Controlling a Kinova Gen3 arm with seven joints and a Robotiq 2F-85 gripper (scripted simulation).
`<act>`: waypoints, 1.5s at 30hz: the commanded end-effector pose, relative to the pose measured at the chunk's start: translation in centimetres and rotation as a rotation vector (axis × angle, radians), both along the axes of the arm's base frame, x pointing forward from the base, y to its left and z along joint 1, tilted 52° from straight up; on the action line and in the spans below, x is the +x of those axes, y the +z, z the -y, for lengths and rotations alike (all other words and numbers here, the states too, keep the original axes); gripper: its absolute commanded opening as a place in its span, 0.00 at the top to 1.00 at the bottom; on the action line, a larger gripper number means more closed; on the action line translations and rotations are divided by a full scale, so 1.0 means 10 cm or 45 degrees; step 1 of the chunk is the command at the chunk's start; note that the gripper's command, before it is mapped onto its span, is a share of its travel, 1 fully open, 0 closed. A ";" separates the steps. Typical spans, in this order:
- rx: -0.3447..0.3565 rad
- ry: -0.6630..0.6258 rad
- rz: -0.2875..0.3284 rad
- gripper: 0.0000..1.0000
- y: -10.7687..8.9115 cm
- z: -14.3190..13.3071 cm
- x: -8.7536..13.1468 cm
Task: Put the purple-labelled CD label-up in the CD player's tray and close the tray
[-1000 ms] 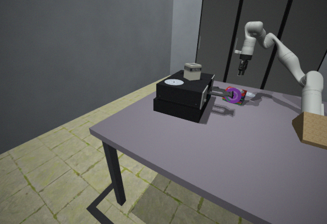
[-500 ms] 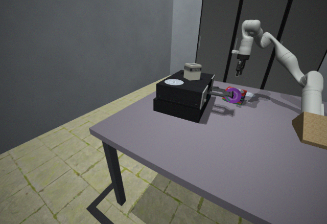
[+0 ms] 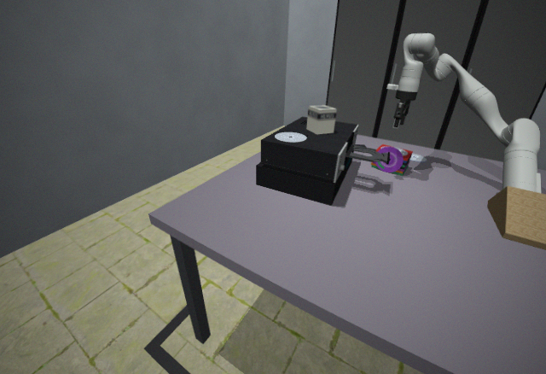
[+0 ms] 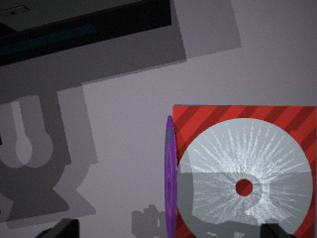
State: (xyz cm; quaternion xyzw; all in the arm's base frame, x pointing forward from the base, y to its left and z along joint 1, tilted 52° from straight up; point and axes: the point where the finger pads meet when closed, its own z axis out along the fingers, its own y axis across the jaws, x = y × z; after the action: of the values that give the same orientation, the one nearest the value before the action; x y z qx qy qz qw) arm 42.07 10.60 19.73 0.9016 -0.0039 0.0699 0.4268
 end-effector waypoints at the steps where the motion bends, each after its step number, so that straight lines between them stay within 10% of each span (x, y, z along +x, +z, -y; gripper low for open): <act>1: -0.013 0.012 -0.006 0.00 0.01 0.01 0.01; 23: -0.013 0.012 -0.006 0.00 0.01 0.01 0.01; 24: -0.013 0.012 -0.006 0.84 0.01 0.01 0.01; 45: 0.114 0.033 -0.020 0.84 -0.40 0.61 0.12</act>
State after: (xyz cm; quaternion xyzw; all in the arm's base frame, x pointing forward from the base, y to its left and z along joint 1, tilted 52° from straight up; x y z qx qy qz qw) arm 42.89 5.76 16.03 0.9176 0.0061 0.0681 0.3917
